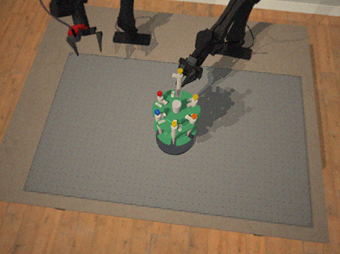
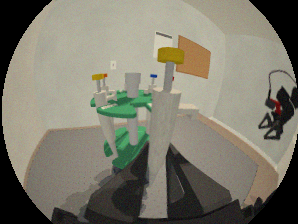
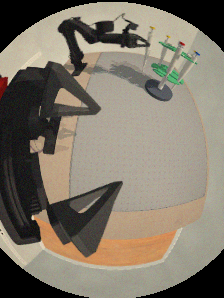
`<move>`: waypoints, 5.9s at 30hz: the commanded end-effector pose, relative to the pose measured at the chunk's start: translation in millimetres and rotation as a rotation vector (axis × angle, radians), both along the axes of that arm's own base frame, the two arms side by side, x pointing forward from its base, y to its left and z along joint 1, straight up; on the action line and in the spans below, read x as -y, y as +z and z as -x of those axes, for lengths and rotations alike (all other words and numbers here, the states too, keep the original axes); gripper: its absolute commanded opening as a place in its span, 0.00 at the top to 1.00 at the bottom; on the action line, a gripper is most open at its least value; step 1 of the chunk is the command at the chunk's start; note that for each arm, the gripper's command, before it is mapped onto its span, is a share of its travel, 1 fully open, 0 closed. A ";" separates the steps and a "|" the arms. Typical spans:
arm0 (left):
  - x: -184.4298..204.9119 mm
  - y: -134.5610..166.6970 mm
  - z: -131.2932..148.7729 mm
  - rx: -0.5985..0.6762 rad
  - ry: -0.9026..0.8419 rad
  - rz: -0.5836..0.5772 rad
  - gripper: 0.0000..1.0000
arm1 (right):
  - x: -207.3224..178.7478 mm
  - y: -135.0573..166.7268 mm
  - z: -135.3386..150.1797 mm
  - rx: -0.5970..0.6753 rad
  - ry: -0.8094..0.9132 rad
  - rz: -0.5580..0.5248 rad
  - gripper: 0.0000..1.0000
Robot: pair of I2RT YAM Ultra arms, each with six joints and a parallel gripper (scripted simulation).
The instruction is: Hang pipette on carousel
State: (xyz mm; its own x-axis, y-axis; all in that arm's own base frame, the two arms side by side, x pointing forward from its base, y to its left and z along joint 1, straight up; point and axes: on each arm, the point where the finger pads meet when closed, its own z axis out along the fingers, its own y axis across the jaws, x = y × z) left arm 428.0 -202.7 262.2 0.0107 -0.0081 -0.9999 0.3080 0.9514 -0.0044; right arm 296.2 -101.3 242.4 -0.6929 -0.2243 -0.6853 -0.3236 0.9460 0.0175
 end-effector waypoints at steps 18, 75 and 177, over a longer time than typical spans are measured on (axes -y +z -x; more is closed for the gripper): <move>-0.1 19.2 -0.4 0.050 0.001 0.032 0.88 | 1.9 10.5 -3.4 0.043 0.010 0.013 0.00; 1.5 29.3 2.2 0.053 0.000 0.034 0.88 | 1.9 10.5 -3.4 0.043 0.010 0.013 0.00; -5.1 38.8 -17.1 0.076 0.001 0.046 0.88 | 1.9 10.5 -3.4 0.043 0.010 0.013 0.00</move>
State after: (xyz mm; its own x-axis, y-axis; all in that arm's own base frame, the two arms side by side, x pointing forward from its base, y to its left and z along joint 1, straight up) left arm 444.3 -199.8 264.0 0.0090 -0.0075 -0.9999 0.3076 0.9515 -0.0043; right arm 296.2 -101.3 242.4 -0.6929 -0.2243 -0.6853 -0.3236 0.9460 0.0175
